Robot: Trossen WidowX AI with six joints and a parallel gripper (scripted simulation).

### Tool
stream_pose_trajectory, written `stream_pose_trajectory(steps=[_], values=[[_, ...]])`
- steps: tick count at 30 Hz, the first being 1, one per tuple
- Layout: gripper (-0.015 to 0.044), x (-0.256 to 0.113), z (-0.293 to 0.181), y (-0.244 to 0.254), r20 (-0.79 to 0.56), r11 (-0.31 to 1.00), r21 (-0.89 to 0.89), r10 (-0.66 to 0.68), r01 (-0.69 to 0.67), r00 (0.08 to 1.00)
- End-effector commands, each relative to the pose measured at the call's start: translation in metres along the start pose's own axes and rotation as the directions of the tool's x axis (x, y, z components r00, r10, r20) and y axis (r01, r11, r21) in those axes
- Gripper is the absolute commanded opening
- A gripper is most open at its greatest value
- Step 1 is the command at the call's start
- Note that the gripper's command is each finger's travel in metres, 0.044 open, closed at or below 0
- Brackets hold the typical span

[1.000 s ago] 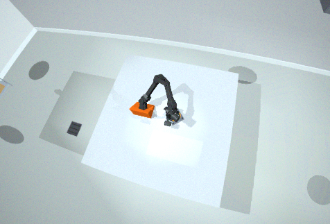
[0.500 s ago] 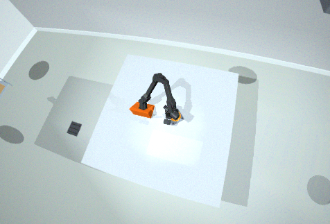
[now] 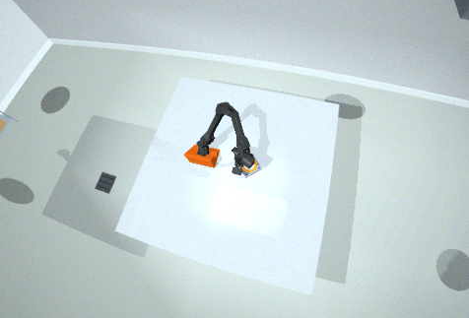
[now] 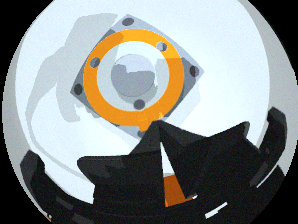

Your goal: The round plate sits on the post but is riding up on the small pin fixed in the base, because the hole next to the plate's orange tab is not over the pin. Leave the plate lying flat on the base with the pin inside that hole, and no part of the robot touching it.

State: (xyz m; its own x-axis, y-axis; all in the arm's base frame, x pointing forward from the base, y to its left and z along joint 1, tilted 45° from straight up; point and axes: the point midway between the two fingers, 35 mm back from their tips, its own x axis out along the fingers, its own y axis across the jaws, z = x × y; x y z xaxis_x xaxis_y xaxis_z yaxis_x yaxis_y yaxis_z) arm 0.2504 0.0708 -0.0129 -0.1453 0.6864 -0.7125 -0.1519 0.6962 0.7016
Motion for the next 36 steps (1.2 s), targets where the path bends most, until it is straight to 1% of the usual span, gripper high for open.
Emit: stream_pose_trajectory(steps=[1, 36], values=[[0.0, 0.0, -0.001, 0.007, 0.001, 1.0, -0.002, 0.005, -0.005, 1.0], [0.0, -0.002, 0.003, 0.039, 0.001, 1.0, -0.002, 0.007, -0.007, 1.0]])
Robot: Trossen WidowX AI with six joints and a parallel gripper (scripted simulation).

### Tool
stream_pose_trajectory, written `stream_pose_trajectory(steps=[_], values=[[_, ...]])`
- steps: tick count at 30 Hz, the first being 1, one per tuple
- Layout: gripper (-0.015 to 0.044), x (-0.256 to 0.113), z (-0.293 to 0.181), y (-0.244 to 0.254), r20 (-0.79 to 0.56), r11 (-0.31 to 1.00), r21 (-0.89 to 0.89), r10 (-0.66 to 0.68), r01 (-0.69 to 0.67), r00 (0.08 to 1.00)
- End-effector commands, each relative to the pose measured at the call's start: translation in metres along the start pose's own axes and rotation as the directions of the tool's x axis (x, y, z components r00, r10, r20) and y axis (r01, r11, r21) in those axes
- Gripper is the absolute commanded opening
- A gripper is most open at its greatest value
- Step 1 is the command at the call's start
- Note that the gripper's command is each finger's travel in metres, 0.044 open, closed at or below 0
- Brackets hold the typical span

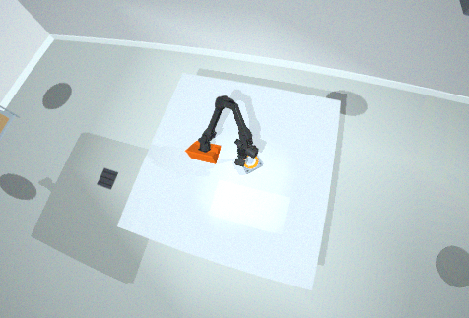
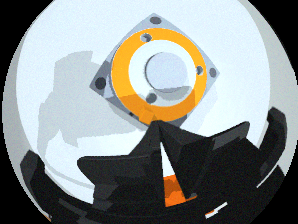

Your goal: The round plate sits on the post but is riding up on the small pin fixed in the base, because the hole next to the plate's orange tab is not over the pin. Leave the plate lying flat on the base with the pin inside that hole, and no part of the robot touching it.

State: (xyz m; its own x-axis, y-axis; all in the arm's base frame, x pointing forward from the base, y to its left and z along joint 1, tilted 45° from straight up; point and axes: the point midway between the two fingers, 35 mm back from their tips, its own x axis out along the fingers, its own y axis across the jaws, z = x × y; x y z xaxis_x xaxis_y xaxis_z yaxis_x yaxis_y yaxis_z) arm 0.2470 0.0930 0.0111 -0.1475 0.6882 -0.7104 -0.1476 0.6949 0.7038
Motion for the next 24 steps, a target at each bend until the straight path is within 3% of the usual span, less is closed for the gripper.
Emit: stream_pose_trajectory(steps=[1, 9, 18, 24], values=[[0.0, 0.0, 0.002, 0.007, 0.002, 1.0, -0.006, 0.004, -0.004, 1.0], [0.0, 0.0, 0.005, 0.011, 0.003, 1.0, -0.006, 0.004, -0.004, 1.0], [0.0, -0.041, 0.003, 0.009, 0.002, 1.0, -0.005, 0.002, -0.002, 1.0], [0.0, -0.033, 0.004, 0.007, 0.003, 1.0, 0.004, 0.007, -0.007, 1.0]])
